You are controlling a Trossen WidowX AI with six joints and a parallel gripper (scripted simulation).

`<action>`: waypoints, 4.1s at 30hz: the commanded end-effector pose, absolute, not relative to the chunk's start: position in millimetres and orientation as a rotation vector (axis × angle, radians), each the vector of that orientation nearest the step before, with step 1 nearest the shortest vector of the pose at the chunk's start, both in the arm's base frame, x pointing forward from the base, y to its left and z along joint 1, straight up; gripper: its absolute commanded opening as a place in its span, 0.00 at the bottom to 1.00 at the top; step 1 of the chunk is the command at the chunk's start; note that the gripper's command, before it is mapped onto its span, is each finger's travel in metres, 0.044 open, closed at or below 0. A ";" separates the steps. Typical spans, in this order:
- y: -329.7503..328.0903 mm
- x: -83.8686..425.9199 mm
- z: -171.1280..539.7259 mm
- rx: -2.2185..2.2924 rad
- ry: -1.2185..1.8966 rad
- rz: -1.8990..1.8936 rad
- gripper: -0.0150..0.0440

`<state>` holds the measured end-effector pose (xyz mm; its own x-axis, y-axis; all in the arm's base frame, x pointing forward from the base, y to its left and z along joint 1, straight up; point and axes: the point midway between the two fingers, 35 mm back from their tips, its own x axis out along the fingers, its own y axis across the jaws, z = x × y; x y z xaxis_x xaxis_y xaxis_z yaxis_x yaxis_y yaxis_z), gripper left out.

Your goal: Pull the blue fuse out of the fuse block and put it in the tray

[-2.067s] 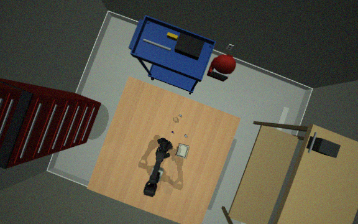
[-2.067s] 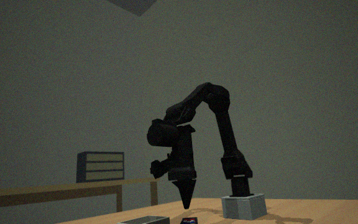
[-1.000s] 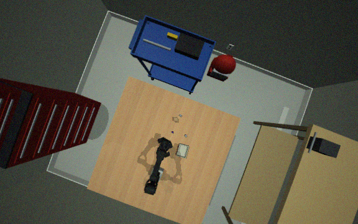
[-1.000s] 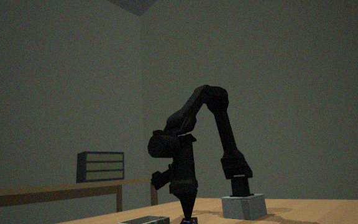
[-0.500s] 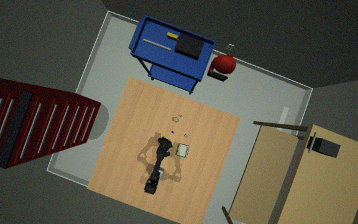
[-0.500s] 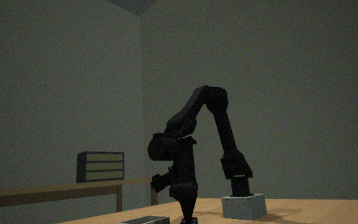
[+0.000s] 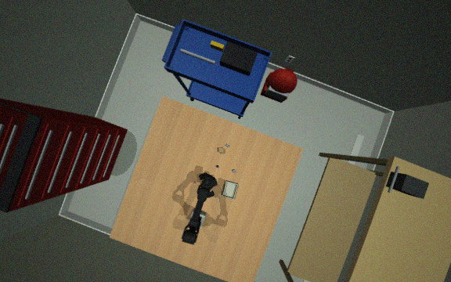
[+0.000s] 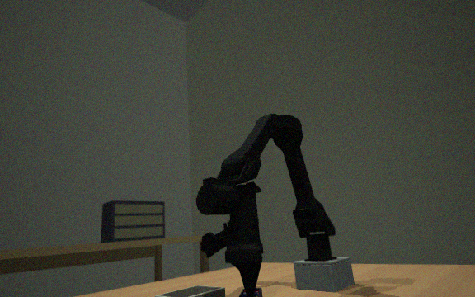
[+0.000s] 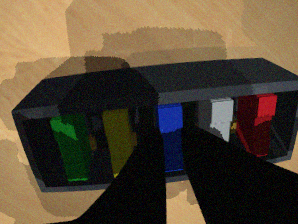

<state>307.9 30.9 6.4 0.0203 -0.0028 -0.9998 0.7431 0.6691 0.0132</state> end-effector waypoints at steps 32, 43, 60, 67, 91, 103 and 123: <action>31.1 308.4 20.0 0.658 1.450 -0.648 0.25; 31.1 308.4 25.4 0.658 1.450 -0.648 0.25; 31.1 308.1 33.8 0.659 1.450 -0.648 0.25; 31.1 307.9 37.3 0.659 1.450 -0.647 0.25; 31.1 307.3 58.0 0.660 1.450 -0.647 0.25; 23.6 309.5 67.1 0.659 1.450 -0.648 0.25; -88.6 325.1 69.3 0.652 1.444 -0.654 0.25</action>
